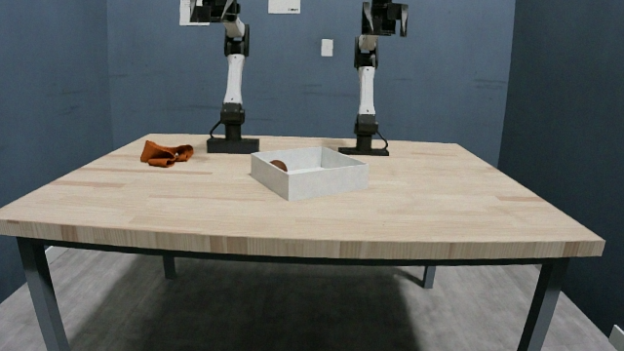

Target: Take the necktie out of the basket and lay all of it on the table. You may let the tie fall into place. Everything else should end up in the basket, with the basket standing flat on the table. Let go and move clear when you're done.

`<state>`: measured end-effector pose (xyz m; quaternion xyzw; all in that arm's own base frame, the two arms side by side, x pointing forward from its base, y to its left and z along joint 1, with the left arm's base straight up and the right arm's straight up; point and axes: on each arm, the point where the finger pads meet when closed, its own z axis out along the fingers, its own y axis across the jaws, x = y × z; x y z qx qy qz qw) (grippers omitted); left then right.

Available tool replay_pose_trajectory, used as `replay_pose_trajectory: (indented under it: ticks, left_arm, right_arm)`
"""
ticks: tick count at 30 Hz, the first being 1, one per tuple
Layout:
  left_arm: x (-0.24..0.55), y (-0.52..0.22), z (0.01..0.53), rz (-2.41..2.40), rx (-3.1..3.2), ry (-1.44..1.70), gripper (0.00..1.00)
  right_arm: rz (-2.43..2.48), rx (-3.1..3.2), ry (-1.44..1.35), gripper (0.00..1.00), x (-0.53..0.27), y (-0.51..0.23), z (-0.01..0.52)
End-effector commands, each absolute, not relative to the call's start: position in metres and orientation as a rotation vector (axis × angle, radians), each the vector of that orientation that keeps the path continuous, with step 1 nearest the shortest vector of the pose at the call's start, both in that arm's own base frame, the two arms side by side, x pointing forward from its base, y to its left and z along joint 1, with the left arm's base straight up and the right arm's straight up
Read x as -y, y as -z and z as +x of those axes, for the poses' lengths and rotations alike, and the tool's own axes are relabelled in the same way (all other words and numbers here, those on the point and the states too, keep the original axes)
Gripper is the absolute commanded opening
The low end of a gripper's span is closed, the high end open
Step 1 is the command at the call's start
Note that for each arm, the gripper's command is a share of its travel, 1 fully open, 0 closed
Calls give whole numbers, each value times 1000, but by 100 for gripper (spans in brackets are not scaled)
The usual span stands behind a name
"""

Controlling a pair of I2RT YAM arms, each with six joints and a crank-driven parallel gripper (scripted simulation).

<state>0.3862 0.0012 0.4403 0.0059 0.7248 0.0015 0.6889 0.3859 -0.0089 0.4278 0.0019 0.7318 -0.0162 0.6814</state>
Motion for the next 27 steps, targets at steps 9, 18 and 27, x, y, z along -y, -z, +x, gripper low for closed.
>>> replay_pose_trajectory:
  ticks: [9, 18, 27]
  left_arm:
    - [-1, -441, 384, 13, -1601, -4, 100]
    - [-1, -433, 384, 13, -1600, -4, 100]
    - [-1, -419, 384, 13, -1600, -4, 100]
  right_arm:
    - [11, -1609, 31, 100, 7, -444, 383]
    - [11, -1612, 31, 100, 7, -443, 383]
    - [11, -1612, 31, 100, 7, -443, 383]
